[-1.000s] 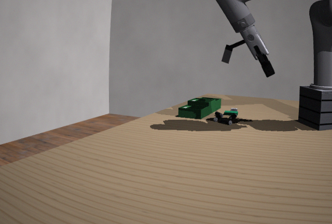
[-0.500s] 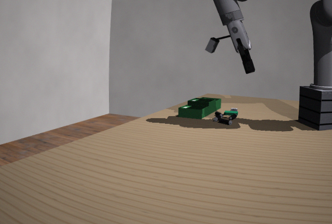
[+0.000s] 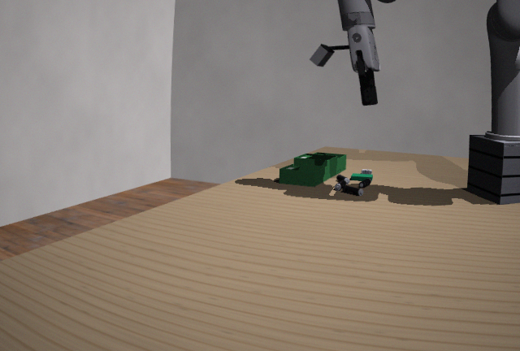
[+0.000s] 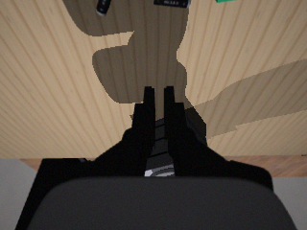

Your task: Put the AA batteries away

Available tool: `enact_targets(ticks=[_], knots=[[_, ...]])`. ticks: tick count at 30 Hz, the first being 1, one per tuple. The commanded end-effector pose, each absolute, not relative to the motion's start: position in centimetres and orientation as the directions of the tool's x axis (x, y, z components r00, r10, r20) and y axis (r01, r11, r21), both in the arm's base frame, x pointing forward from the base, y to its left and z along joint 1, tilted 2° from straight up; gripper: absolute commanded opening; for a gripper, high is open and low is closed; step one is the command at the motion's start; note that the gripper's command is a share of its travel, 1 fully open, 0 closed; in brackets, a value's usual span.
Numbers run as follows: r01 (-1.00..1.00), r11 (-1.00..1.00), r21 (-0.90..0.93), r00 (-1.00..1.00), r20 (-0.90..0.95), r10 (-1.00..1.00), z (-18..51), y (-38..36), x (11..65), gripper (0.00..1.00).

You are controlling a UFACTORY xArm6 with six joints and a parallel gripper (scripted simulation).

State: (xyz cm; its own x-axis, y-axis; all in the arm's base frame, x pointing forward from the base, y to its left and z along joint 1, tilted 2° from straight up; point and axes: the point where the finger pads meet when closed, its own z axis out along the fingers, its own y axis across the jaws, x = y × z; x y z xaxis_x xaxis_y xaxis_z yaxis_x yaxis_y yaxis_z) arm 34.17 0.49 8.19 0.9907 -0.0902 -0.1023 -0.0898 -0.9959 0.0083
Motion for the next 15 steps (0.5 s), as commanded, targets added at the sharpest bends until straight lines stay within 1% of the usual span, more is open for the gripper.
enact_targets(ticks=[1, 3, 5, 8, 15], knots=[[-0.101, -0.995, -0.01, 0.994, -0.051, -0.1, 9.0, -1.6, 35.9, 0.07], [-0.101, -0.995, -0.01, 0.994, -0.051, -0.1, 9.0, -1.6, 35.9, 0.07], [-0.12, -0.993, -0.02, 0.992, 0.036, -0.121, 9.5, -3.1, 36.7, 0.07], [-0.12, -0.993, -0.02, 0.992, 0.036, -0.121, 10.1, -4.7, 37.5, 0.07], [-0.12, -0.993, -0.02, 0.992, 0.036, -0.121, 10.1, -4.7, 37.5, 0.07]])
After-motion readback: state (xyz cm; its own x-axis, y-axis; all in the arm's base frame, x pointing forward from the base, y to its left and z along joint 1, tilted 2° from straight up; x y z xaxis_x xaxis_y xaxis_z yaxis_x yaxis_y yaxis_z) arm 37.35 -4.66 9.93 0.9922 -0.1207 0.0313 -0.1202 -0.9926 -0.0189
